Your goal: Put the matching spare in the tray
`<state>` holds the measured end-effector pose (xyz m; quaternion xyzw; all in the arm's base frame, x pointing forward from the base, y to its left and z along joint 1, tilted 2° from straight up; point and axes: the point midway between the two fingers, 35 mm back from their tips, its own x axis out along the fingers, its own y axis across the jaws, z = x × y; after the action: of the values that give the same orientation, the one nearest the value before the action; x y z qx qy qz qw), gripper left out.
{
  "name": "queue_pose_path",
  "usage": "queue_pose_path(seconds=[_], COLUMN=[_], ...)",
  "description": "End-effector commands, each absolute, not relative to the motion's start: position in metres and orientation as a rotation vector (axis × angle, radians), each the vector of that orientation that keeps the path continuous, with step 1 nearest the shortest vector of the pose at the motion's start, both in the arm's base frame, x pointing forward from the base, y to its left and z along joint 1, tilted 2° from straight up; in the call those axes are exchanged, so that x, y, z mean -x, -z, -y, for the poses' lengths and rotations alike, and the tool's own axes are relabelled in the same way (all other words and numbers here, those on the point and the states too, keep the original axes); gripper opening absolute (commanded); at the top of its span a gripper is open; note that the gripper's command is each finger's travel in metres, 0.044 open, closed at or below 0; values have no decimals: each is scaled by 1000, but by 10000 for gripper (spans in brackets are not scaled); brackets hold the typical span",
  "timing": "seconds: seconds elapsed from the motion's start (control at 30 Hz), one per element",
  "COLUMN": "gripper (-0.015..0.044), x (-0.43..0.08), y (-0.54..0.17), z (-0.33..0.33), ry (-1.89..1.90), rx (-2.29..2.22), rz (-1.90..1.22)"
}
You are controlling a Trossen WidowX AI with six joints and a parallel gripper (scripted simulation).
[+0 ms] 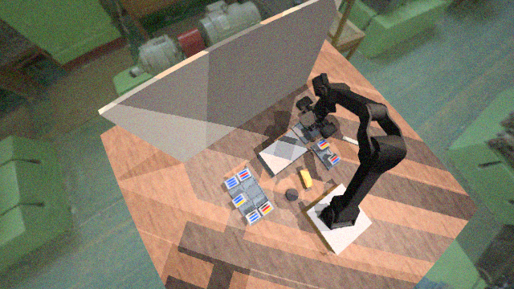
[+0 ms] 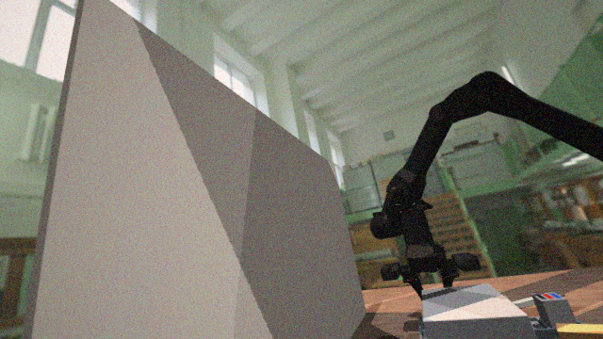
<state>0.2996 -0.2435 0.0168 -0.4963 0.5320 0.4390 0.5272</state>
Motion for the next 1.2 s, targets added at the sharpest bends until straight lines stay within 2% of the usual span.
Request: queue_pose_path(seconds=[0.0,0.33,0.9,1.0,1.17], gripper=[0,0,440,440,440], x=[-299,-298,-298,-299,-296], y=[-11,-4,-7,-18,-99], z=[242,242,243,243,238], ry=[-1055,-1055,-1051,-1051,-1054], rx=[1185,1185,1185,1185,1185], rz=[-1265,-1265,-1272,-1271,-1266])
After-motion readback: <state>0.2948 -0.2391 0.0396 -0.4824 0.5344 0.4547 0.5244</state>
